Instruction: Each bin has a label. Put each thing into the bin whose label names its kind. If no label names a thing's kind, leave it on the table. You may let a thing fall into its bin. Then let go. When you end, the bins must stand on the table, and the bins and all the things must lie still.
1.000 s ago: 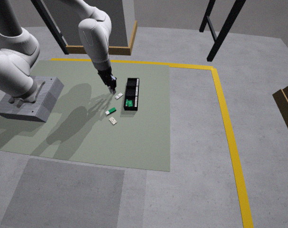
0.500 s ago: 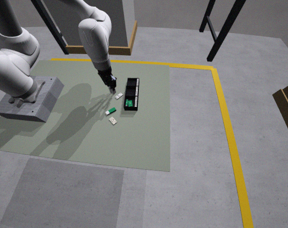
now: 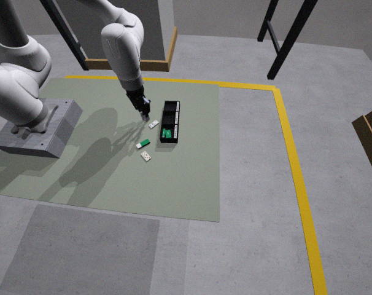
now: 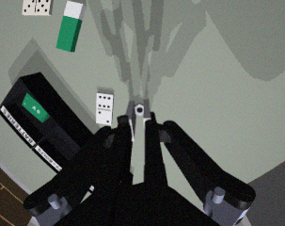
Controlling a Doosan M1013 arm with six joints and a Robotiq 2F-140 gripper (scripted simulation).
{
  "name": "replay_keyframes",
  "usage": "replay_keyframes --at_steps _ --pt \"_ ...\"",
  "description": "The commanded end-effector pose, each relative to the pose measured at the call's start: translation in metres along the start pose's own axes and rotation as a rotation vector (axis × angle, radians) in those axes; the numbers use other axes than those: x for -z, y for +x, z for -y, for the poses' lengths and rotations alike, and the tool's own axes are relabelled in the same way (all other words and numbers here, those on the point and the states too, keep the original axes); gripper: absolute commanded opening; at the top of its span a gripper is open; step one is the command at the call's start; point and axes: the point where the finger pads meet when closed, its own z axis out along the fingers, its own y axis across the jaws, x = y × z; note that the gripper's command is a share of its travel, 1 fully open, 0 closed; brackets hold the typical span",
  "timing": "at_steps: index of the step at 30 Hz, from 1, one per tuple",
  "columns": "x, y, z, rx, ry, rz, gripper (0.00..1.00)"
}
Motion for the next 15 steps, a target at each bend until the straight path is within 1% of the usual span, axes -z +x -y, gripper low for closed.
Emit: replay_keyframes --at_steps 1,2,15 --pt "0.005 0.0 0.0 0.0 0.0 0.0 0.07" --pt "0.005 0.0 0.0 0.0 0.0 0.0 0.07" --pt "0.048 0.0 0.0 0.0 0.0 0.0 0.07"
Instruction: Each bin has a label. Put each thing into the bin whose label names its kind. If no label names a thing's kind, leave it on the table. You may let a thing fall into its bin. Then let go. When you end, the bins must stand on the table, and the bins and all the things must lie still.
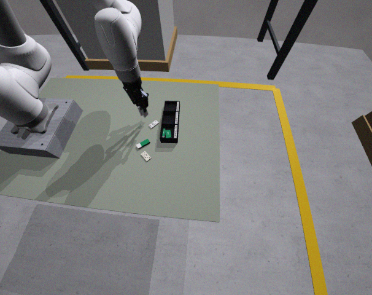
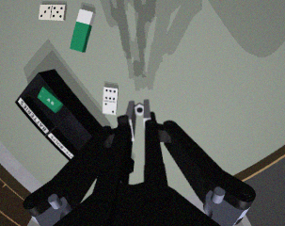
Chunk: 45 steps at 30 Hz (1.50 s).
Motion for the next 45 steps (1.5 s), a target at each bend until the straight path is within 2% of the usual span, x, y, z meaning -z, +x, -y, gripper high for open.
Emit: replay_keyframes --at_steps 1,21,30,34,38,40,45 --pt "0.011 0.0 0.0 0.0 0.0 0.0 0.07" --pt "0.024 0.0 0.0 0.0 0.0 0.0 0.07" --pt "0.024 -0.019 0.046 0.0 0.0 0.0 0.07" --pt "0.024 -0.028 0.068 0.193 0.0 0.0 0.07" --pt "0.024 -0.033 0.079 0.26 0.001 -0.001 0.07" --pt "0.024 -0.038 0.09 0.386 0.001 -0.001 0.07" --pt "0.024 -0.049 0.118 0.511 0.0 0.0 0.07"
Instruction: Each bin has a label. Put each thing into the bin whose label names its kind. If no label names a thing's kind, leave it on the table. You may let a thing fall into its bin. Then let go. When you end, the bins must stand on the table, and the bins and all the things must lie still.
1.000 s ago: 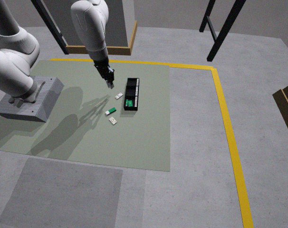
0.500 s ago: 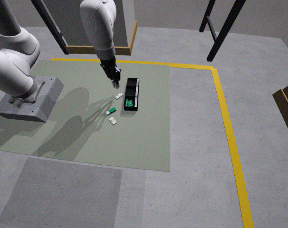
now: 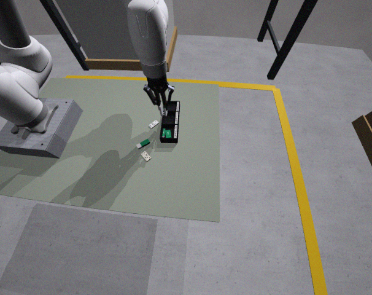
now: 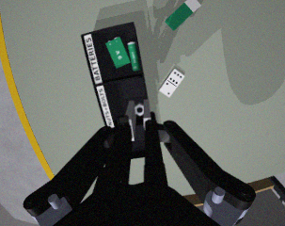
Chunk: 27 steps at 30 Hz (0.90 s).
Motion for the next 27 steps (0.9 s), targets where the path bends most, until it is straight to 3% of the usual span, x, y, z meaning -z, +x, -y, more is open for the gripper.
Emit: replay_keyframes --at_steps 1,18,27 --pt "0.0 0.001 0.023 0.08 -0.006 0.014 0.07" --pt "0.0 0.001 0.022 0.08 -0.006 0.014 0.07" --pt "-0.014 0.0 0.022 0.08 -0.006 0.014 0.07"
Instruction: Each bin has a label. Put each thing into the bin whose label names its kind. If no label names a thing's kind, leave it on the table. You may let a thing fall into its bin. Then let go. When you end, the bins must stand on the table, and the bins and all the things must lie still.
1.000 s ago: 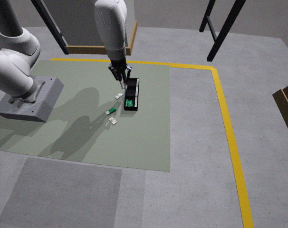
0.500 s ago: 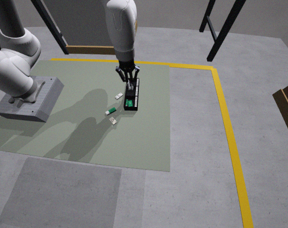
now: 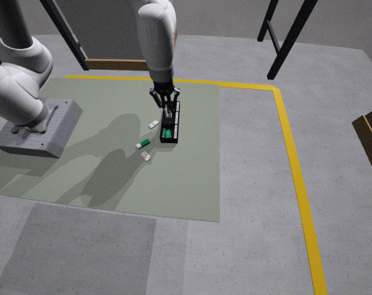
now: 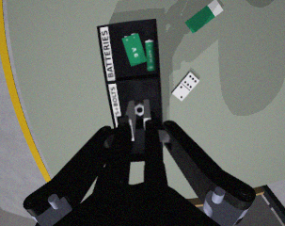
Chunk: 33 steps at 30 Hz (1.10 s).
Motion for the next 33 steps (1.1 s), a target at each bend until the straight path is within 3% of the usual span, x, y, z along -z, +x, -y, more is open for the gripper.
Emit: replay_keyframes --at_steps 1,21,33 --pt "-0.003 0.0 0.0 0.0 0.0 0.0 0.07" --pt "-0.039 0.0 0.0 0.0 0.0 0.0 0.07" --pt "-0.039 0.0 -0.001 0.0 0.0 0.0 0.07"
